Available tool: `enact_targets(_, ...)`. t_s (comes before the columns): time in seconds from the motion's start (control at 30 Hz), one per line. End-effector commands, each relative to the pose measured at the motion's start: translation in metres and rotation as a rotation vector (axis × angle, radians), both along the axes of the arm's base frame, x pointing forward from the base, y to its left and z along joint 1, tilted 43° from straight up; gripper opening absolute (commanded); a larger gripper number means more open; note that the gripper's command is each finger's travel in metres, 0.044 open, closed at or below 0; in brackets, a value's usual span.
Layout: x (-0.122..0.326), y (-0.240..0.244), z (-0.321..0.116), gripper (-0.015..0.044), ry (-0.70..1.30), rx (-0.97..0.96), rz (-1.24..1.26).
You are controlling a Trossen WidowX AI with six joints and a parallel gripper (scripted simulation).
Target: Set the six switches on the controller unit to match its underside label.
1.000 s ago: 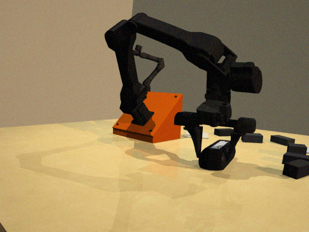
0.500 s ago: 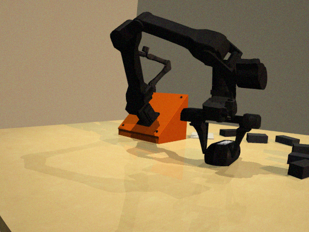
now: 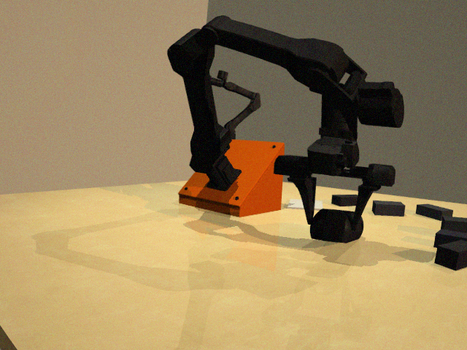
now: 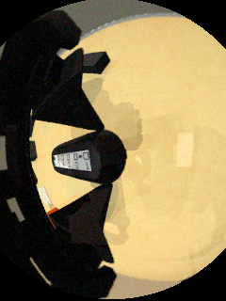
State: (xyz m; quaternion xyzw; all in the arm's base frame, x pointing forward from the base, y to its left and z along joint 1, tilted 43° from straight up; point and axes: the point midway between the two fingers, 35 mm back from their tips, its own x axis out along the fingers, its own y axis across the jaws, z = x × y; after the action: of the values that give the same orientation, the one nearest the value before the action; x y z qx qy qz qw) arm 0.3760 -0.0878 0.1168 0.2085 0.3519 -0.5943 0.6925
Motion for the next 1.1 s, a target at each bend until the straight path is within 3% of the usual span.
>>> enact_targets(0.0,0.001,0.007,0.002,0.0336,-0.004,0.003,0.008)
enact_targets(1.07,-0.004,0.031,0.010,0.0336,-0.004,0.005,0.008)
